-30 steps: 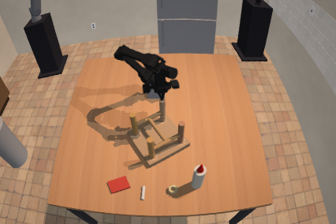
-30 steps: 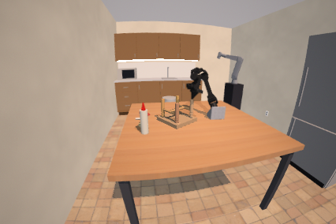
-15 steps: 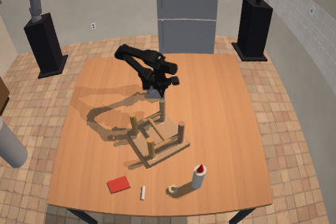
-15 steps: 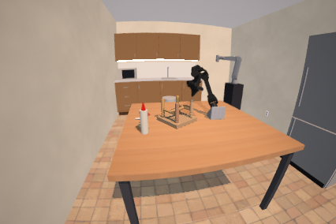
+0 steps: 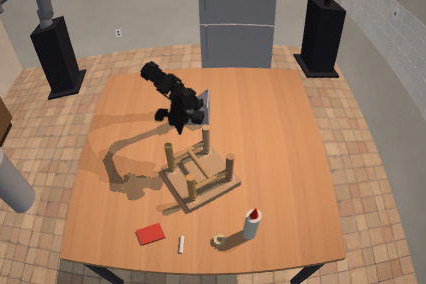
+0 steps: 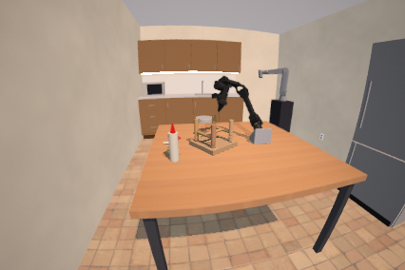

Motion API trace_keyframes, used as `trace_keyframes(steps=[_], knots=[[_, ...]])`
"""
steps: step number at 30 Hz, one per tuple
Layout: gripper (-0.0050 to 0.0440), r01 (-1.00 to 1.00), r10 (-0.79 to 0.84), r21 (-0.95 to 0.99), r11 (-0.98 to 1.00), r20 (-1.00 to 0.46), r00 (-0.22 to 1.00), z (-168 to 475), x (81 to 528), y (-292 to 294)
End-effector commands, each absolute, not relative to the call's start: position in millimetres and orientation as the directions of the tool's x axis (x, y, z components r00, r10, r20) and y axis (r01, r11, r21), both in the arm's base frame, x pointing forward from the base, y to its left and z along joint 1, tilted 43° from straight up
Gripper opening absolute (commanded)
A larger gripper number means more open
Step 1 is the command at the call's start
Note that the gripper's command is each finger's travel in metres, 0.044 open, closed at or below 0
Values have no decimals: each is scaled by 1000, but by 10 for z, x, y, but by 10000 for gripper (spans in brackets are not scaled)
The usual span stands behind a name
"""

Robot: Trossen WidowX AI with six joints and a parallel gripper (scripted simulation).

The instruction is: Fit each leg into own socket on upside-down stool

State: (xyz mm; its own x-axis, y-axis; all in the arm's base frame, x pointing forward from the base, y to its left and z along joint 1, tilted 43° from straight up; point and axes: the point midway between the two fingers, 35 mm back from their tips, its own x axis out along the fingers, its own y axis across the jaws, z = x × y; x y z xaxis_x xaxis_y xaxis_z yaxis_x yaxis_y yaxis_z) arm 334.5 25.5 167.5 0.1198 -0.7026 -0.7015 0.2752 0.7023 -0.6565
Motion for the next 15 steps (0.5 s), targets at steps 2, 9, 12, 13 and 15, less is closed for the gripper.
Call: trace_keyframes(steps=[2, 9, 12, 13, 15], knots=[[0, 353, -727, -658, 665, -679, 103, 1870, 3456, 17], [0, 406, -742, -656, 636, -664, 89, 2016, 3508, -163], [0, 406, -742, -656, 636, -664, 89, 2011, 3507, -167], [0, 406, -742, -656, 636, -664, 89, 1996, 3504, -180], [0, 406, -742, -657, 635, -664, 88, 1941, 3491, -230]])
